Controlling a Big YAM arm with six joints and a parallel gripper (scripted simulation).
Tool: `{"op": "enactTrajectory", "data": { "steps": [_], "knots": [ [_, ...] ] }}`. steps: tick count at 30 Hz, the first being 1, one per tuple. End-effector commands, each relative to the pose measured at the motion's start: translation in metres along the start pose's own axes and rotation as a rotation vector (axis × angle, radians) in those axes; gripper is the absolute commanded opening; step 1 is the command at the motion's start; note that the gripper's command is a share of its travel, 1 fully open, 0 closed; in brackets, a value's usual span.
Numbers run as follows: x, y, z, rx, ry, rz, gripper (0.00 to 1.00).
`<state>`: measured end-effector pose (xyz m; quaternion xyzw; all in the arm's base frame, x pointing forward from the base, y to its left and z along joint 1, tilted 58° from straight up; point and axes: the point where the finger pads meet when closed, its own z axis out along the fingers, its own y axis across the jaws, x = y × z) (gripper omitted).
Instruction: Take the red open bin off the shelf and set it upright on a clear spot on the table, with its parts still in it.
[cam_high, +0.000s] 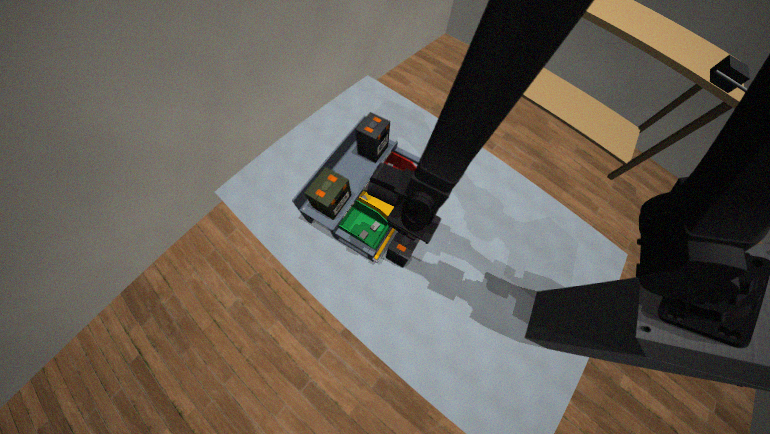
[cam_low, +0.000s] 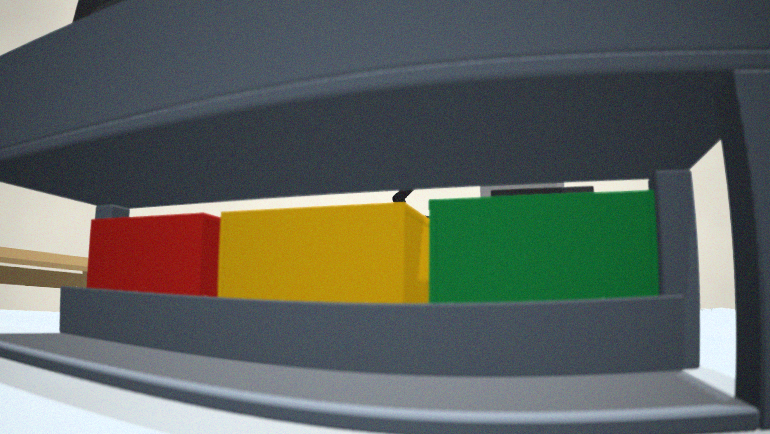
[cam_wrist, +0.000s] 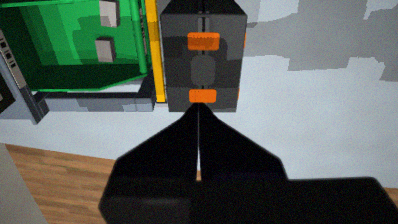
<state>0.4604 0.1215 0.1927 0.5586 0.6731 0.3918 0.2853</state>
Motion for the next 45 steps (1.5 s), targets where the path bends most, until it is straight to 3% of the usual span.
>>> {"op": "enactTrajectory", "data": {
  "steps": [1,25,38,45],
  "knots": [
    [0.003,-0.004,0.002,0.011,0.002,0.004,0.00],
    [0.001,-0.004,0.002,0.011,0.000,0.004,0.00],
    [-0.023,0.007,0.004,0.015,-0.008,-0.003,0.00],
    [-0.052,0.020,0.004,0.014,-0.008,-0.002,0.00]
  ]
}}
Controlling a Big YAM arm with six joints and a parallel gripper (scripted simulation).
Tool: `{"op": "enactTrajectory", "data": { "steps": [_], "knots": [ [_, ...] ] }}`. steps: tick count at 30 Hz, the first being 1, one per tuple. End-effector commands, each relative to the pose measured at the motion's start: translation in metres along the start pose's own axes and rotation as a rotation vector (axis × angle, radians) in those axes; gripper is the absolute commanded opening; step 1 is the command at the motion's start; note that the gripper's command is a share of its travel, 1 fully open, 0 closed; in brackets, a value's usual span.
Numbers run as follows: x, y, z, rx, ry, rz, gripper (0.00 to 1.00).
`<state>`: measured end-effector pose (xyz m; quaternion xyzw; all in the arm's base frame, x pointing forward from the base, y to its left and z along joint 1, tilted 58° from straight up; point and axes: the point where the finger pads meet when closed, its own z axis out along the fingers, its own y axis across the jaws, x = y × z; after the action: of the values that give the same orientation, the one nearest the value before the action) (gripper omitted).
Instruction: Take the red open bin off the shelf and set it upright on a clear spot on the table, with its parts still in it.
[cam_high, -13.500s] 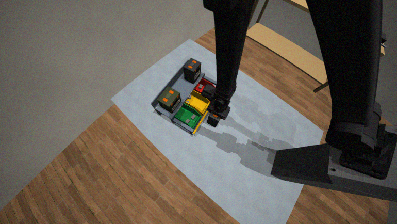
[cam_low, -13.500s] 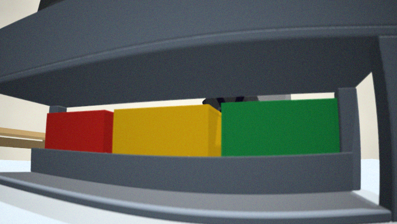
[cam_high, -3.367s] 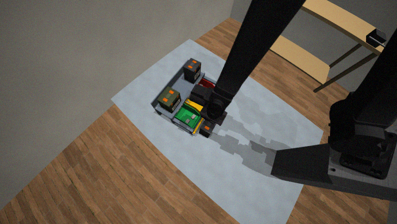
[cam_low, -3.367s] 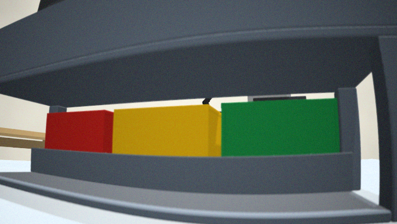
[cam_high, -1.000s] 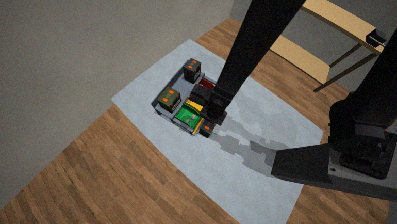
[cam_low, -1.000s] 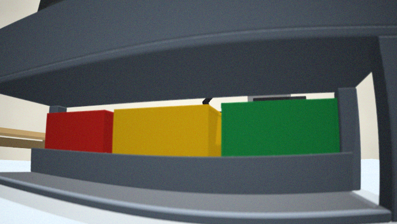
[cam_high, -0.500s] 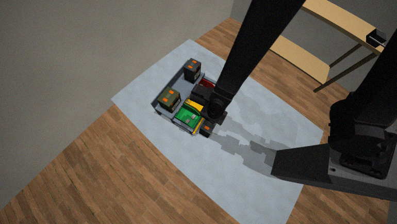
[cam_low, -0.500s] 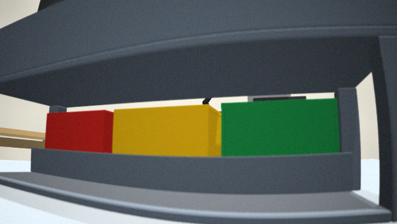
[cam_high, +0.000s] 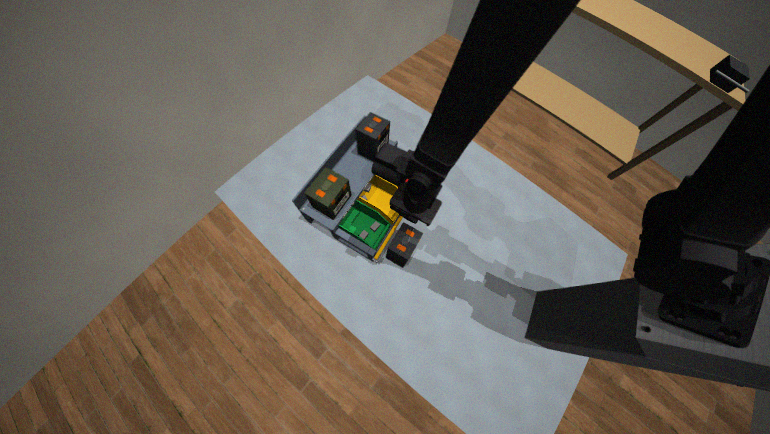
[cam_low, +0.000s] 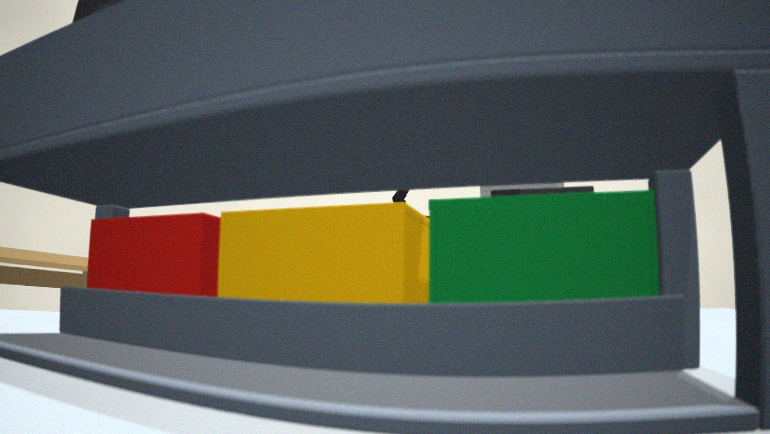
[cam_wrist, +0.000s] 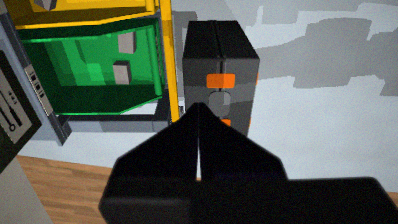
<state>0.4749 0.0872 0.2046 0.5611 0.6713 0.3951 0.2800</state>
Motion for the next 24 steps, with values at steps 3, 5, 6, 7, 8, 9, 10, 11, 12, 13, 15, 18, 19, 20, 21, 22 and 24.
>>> {"op": "enactTrajectory", "data": {
  "steps": [3,5,6,7,8,9,10,11,12,13,15,18,19,20,21,22,24],
  "knots": [
    [-0.030,0.012,0.005,0.011,-0.016,-0.013,0.00],
    [-0.039,0.016,0.005,0.011,-0.016,-0.013,0.00],
    [-0.044,0.019,0.005,0.010,-0.016,-0.013,0.00],
    [-0.048,0.021,0.004,0.010,-0.016,-0.013,0.00],
    [-0.053,0.023,0.004,0.010,-0.016,-0.013,0.00],
    [-0.053,0.023,0.004,0.010,-0.016,-0.013,0.00],
    [-0.053,0.023,0.004,0.010,-0.016,-0.013,0.00],
    [-0.057,0.025,0.004,0.010,-0.016,-0.013,0.00],
    [-0.061,0.027,0.004,0.009,-0.016,-0.012,0.00],
    [-0.064,0.028,0.004,0.009,-0.016,-0.012,0.00],
    [-0.071,0.031,0.004,0.009,-0.016,-0.012,0.00],
    [-0.078,0.035,0.004,0.008,-0.017,-0.012,0.00],
    [-0.079,0.035,0.004,0.008,-0.017,-0.012,0.00],
    [-0.081,0.036,0.004,0.008,-0.017,-0.012,0.00],
    [-0.082,0.037,0.004,0.008,-0.016,-0.012,0.00],
    [-0.075,0.037,0.005,0.009,-0.004,-0.020,0.00],
    [-0.072,0.039,0.006,0.005,0.002,-0.025,0.00]
  ]
}}
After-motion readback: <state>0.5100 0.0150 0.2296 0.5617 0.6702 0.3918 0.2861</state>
